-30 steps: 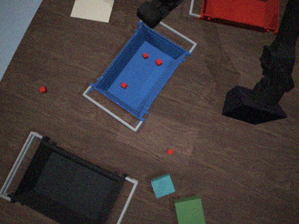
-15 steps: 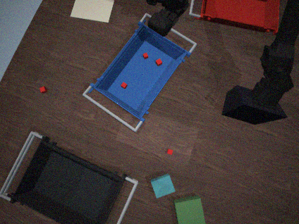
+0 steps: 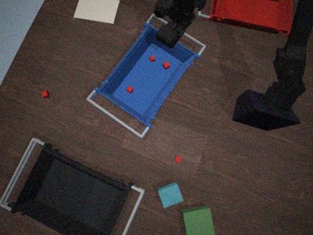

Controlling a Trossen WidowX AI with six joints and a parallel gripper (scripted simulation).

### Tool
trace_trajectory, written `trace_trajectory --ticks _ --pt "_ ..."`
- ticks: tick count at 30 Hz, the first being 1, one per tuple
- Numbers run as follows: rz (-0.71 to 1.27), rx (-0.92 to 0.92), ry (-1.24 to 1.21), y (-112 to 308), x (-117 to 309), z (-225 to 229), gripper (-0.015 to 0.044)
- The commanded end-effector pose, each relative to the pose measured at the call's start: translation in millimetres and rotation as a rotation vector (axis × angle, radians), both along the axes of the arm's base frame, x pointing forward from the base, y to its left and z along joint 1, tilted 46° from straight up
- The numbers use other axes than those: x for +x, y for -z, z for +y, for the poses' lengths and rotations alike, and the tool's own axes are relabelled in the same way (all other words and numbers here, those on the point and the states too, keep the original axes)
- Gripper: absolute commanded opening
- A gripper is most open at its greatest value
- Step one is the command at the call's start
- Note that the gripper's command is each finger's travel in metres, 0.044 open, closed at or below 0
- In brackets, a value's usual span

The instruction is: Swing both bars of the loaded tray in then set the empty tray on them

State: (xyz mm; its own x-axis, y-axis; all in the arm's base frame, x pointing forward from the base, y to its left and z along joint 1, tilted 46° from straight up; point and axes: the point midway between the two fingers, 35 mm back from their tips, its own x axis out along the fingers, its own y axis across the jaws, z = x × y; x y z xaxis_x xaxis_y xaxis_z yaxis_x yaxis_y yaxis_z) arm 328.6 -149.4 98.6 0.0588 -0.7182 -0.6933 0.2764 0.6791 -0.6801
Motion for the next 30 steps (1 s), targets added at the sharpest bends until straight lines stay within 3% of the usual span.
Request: trace_trajectory --ticks 1,20,30 --pt "0.000 0.004 -0.011 0.8 1.8 5.7 0.0088" --pt "0.001 0.007 -0.011 5.1 9.6 53.0 0.0088" --pt "0.000 0.007 -0.011 36.9 18.9 62.4 0.0088"
